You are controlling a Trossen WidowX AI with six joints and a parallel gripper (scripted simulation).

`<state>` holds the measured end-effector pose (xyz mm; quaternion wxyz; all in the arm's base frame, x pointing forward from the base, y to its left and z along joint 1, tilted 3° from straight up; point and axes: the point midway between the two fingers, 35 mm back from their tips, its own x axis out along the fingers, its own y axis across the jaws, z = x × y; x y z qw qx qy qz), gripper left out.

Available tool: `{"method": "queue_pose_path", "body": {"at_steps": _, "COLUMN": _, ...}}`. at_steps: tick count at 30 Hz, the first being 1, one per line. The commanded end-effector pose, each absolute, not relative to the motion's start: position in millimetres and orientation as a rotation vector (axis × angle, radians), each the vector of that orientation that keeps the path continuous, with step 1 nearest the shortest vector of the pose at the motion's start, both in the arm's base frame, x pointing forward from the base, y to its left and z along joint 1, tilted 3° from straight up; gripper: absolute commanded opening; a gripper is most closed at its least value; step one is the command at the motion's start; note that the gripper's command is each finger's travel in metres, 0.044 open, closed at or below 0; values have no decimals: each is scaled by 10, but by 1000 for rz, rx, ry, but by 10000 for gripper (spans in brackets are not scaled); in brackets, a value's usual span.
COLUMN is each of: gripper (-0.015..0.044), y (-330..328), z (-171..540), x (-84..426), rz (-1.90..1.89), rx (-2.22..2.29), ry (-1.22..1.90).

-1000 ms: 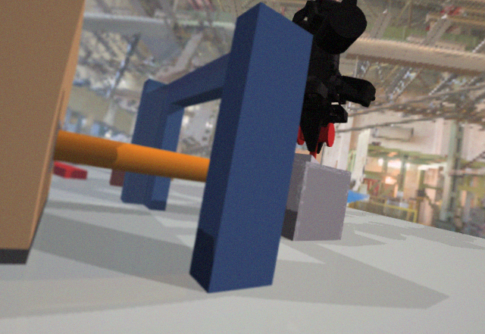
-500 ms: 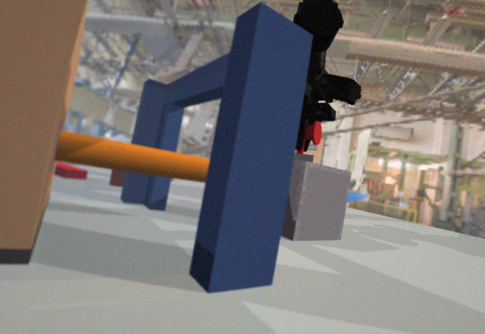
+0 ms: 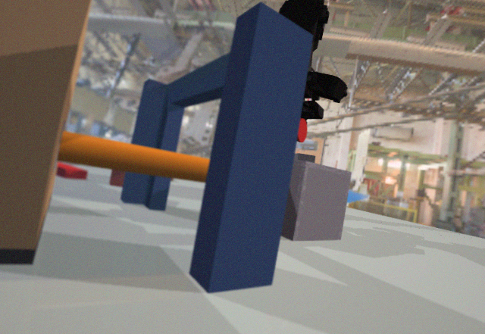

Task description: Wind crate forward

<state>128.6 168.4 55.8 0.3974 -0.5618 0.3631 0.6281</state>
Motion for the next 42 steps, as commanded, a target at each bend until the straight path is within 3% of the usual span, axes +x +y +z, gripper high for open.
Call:
{"method": "queue_pose_path", "body": {"at_steps": 1, "gripper": 0, "y": 1630, "z": 534, "x": 1468, "rz": 1536, "rx": -1451, "ry": 930}}
{"method": "queue_pose_path", "body": {"at_steps": 42, "gripper": 0, "y": 1706, "z": 538, "x": 2115, "rz": 1531, "rx": -1454, "ry": 926}}
